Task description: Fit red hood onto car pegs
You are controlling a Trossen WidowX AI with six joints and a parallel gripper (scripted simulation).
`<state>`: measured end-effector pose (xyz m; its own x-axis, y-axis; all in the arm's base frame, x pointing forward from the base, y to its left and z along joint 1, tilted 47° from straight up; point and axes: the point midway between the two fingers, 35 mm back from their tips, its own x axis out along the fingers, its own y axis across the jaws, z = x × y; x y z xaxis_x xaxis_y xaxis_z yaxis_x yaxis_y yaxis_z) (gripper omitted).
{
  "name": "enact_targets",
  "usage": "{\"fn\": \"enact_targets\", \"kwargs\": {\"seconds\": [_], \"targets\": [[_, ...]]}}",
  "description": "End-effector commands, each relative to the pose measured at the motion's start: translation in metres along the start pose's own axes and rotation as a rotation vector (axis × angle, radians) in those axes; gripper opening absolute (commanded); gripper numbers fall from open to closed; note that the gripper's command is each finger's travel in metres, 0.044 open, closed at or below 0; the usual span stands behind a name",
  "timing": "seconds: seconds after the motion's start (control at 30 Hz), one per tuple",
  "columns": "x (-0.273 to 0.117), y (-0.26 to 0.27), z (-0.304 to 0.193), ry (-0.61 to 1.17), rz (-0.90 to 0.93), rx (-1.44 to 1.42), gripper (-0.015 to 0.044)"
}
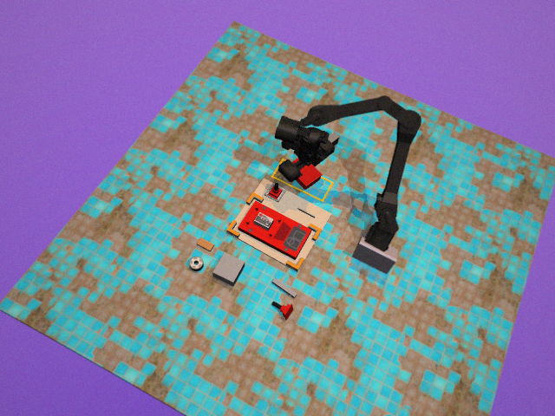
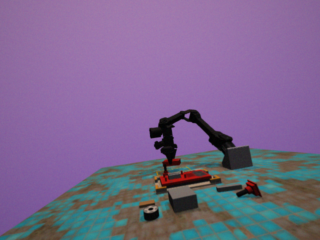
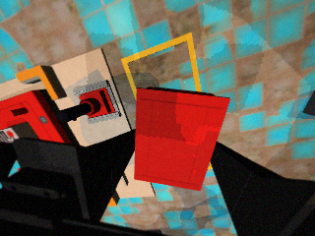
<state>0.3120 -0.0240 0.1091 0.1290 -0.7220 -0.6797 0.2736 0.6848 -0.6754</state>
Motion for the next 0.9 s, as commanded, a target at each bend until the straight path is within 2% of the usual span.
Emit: {"fn": "enact_targets", "kwargs": {"seconds": [0.0,0.53,0.87], "targets": [[-0.013,0.001,0.001,-0.004,0.007,0.004,0.0000],[-0.056,0.002,0.001,-0.003,0.009,0.003,0.0000],[-0.057,0.013,0.000,0.004,0.011,-0.031,0.0000]]}}
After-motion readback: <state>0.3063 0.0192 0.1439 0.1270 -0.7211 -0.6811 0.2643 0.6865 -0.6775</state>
